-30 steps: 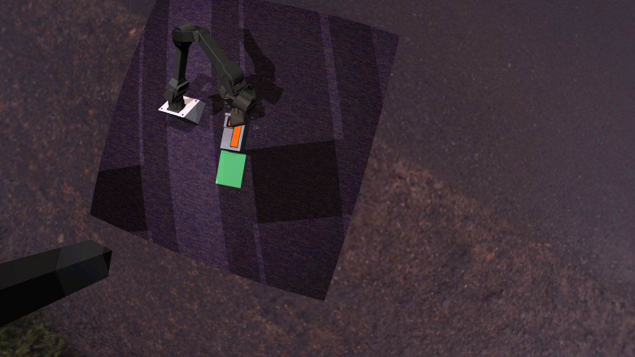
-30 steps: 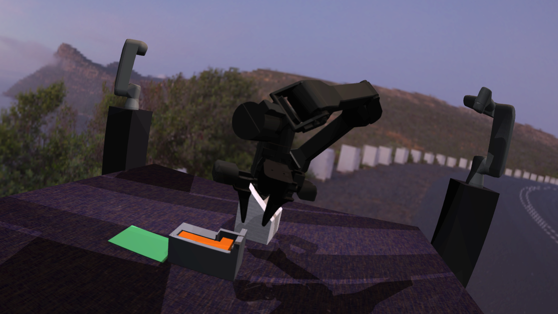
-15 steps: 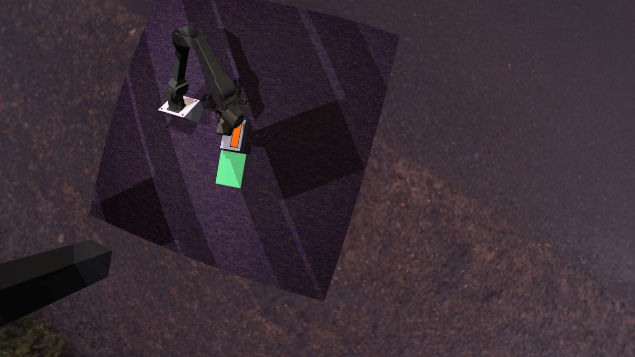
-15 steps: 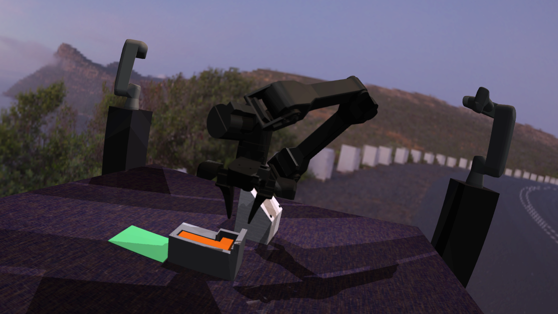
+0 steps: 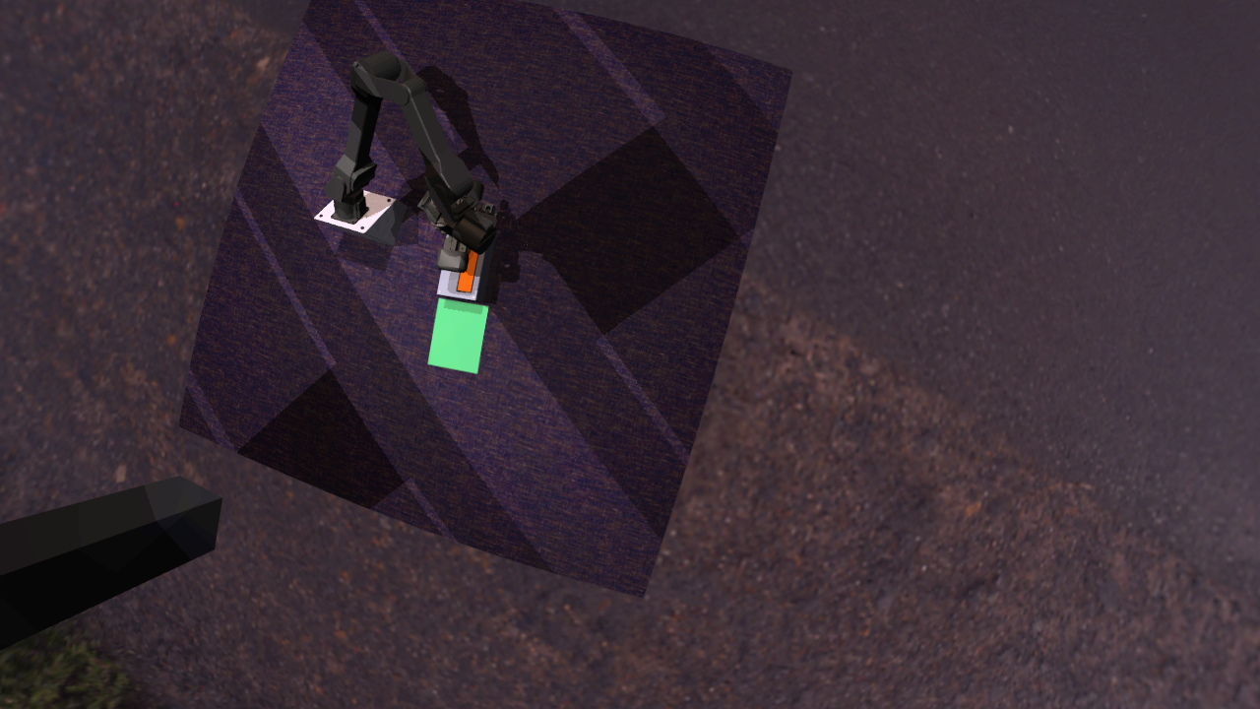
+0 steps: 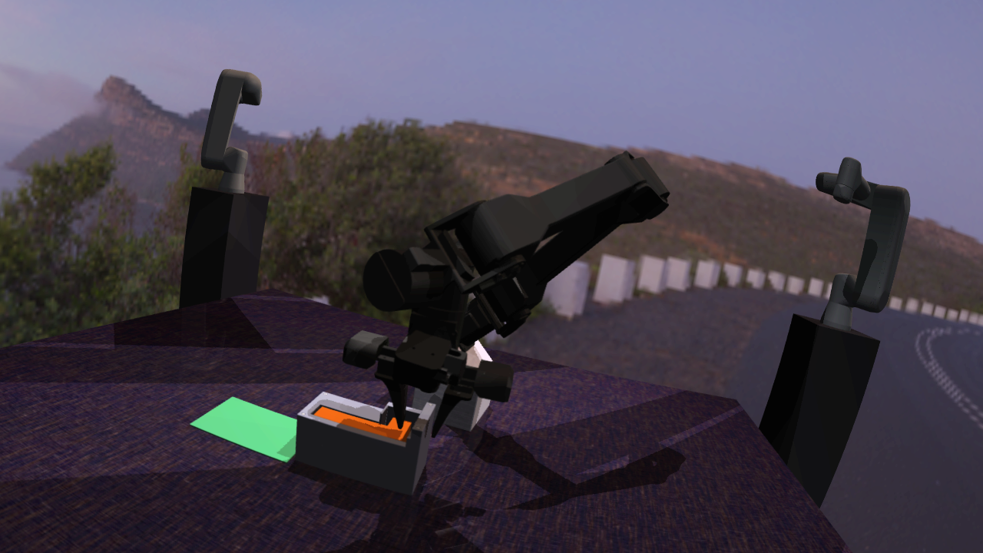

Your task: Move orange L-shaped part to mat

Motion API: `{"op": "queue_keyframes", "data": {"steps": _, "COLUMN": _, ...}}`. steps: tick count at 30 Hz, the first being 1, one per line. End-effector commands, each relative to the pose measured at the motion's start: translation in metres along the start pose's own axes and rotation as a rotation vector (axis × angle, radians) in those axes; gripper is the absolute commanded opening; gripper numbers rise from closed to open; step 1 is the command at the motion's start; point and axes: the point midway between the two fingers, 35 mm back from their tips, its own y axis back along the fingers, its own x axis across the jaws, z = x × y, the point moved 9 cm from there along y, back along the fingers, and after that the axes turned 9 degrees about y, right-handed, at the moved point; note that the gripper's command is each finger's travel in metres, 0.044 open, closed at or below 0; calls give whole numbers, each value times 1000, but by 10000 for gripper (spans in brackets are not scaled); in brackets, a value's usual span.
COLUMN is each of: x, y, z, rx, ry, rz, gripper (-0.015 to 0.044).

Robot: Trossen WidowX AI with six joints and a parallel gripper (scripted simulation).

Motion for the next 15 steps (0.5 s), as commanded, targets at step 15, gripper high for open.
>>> {"op": "queue_keyframes", "data": {"steps": 15, "x": 1, "y": -30, "z": -1, "rx": 1, "ry": -3, "rz": 7, "gripper": 180}}
